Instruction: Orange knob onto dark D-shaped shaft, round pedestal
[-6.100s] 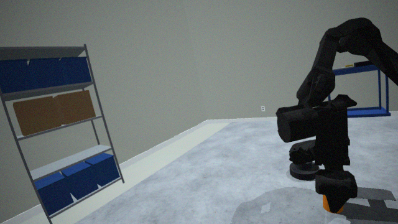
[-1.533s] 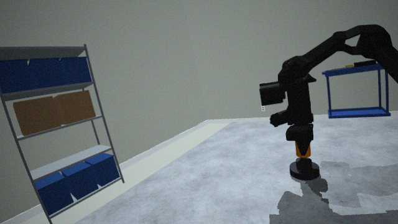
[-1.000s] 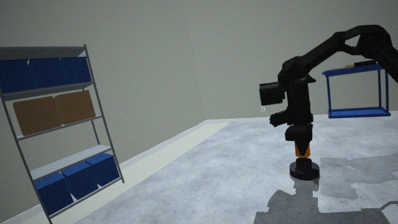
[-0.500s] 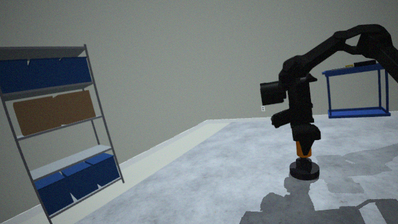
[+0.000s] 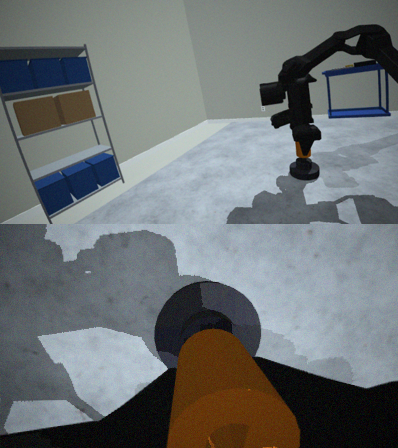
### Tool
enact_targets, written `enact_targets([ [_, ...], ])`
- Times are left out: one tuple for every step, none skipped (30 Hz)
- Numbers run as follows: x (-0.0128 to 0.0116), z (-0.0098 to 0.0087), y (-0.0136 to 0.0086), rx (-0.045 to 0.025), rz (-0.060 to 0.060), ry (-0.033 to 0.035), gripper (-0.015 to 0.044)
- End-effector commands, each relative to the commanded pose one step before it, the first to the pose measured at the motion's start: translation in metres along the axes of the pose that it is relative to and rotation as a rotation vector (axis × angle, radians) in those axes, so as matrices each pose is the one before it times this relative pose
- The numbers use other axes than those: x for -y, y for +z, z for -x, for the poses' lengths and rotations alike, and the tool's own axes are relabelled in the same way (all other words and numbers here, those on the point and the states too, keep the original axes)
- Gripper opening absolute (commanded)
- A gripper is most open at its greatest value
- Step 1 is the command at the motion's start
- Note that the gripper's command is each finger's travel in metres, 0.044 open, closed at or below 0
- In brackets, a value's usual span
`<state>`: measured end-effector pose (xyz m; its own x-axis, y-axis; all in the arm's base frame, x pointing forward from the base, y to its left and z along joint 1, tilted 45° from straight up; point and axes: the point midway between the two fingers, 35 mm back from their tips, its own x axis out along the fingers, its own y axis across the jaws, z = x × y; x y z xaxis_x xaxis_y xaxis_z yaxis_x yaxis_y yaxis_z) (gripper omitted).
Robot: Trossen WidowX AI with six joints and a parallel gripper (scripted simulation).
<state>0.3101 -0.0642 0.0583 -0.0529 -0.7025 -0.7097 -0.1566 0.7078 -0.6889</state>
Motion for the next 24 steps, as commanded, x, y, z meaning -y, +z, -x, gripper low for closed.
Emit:
enact_targets([
  [0.00175,0.00257,0.00265,0.00637,0.0033,-0.00004,0.0],
  [0.00005,0.00024,-0.00003,0.0,0.0,0.00001,0.0],
  [-0.00002,-0.00195,-0.00007,-0.00001,0.0,-0.00009,0.0],
  [-0.00014,-0.0013,-0.00017,-0.00001,0.0,-0.00004,0.0],
  [-0.00033,-0.00056,-0.00029,-0.00001,0.0,-0.00001,0.0],
  [-0.00004,-0.00032,-0.00003,0.0,0.0,-0.00001,0.0],
  [0.00018,-0.00047,0.00019,0.00001,0.0,-0.00003,0.0],
  [0.00001,-0.00061,0.0,0.0,0.0,-0.00003,0.0],
  [0.0,0.00054,0.0,0.0,0.0,0.00002,0.0],
  [0.0,-0.00024,0.0,0.0,0.0,-0.00001,0.0],
  [0.0,-0.00017,0.0,0.0,0.0,-0.00001,0.0],
  [0.0,-0.00022,0.0,0.0,0.0,-0.00001,0.0],
  [0.0,-0.0003,0.0,0.0,0.0,-0.00001,0.0],
  [0.0,-0.00035,0.0,0.0,0.0,-0.00002,0.0],
  [0.0,-0.00035,0.0,0.0,0.0,-0.00002,0.0],
  [0.00007,-0.00089,-0.00005,-0.00001,-0.001,-0.00004,0.0],
  [0.00005,-0.00125,-0.00014,-0.00001,-0.0012,-0.00005,0.0],
  [-0.00001,-0.00186,-0.00033,-0.00002,-0.0015,-0.00008,0.0],
  [-0.00008,-0.0012,-0.00028,-0.00002,-0.0005,-0.00005,0.0],
  [-0.00009,-0.0011,-0.00022,-0.00001,-0.0001,-0.00005,0.0],
  [-0.00006,-0.00123,-0.00019,-0.00001,0.0,-0.00005,0.0],
  [-0.00003,-0.0013,-0.00014,-0.00001,0.0,-0.00006,0.0],
  [-0.00002,-0.00131,-0.00005,-0.00001,0.0,-0.00006,0.0],
  [-0.00001,-0.00129,0.00004,0.0,0.0,-0.00006,0.0],
])
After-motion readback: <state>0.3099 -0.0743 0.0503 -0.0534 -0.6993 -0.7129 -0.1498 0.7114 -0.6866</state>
